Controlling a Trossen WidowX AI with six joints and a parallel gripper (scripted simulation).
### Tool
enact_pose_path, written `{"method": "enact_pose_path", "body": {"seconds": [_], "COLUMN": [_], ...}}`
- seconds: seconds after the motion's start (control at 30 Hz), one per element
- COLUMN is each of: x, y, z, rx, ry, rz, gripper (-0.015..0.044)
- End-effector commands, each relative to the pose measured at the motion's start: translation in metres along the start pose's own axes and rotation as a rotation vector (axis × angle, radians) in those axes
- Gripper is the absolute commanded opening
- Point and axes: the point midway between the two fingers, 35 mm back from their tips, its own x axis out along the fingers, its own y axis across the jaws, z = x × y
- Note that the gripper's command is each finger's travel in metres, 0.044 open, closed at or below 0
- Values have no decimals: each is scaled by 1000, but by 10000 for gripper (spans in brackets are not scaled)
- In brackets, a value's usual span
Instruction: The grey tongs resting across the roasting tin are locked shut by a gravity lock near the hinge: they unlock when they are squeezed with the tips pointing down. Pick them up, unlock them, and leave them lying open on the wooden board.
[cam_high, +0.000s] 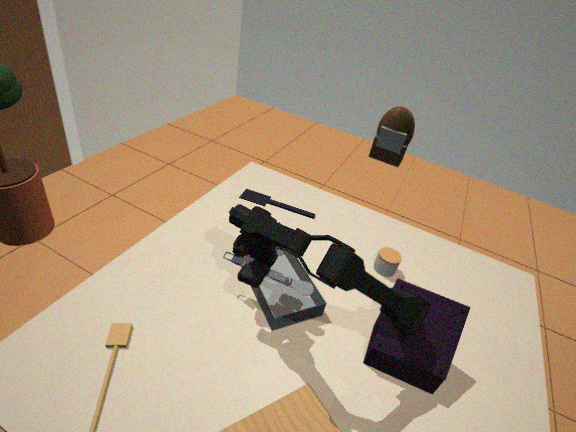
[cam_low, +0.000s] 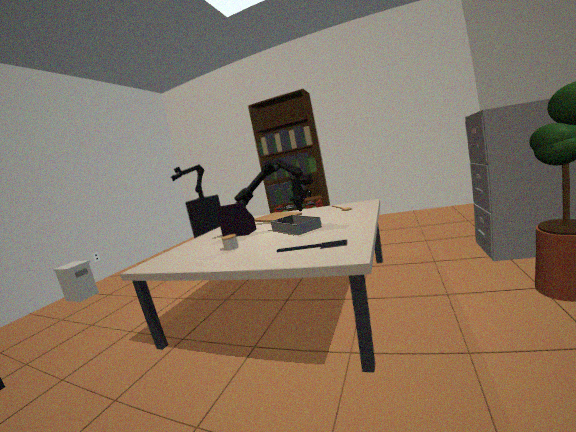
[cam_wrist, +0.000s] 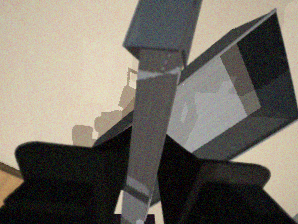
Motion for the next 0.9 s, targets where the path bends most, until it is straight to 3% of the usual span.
{"method": "enact_pose_path", "body": {"seconds": [0.0,0.87], "x": [-3,-1], "y": [13,83], "z": [1,-6], "rx": [-174,-1258], "ry": [-10,-21], "rz": [0,-1], "gripper": [-150,-150]}}
